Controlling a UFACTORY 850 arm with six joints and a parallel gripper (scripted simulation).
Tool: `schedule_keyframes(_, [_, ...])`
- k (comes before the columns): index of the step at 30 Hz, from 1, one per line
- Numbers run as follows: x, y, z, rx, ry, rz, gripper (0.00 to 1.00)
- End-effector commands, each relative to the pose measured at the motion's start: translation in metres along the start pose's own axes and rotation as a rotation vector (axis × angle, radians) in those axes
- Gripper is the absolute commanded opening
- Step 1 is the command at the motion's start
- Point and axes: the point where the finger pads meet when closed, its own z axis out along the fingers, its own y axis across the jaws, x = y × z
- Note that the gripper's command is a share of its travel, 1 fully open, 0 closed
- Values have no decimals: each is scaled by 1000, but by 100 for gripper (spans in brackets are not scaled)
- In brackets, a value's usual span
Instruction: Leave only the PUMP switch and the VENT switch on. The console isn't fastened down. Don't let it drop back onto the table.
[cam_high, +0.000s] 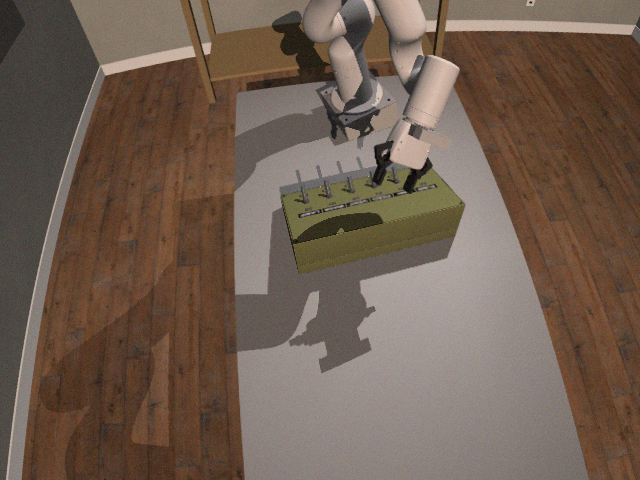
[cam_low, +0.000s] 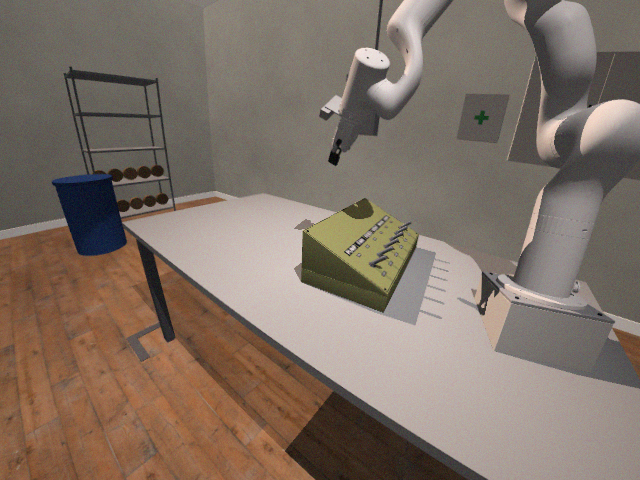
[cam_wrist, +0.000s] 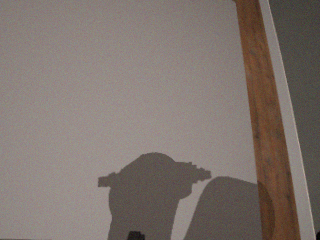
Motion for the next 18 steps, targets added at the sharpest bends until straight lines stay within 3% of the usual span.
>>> schedule_keyframes(1, [-25,-43,-22,86,60,45,100])
schedule_keyframes(3, [-25,-43,-22,86,60,45,100])
schedule_keyframes(6, [-57,-81,-42,176,77,79,100])
schedule_keyframes(8, [-57,-81,-42,176,77,79,100])
schedule_keyframes(11, [-91,-112,-61,262,76,107,100])
schedule_keyframes(15, [-91,-112,-61,262,76,107,100])
schedule_keyframes(17, [-127,-138,-77,337,60,129,100])
schedule_keyframes(18, [-127,-138,-77,337,60,129,100])
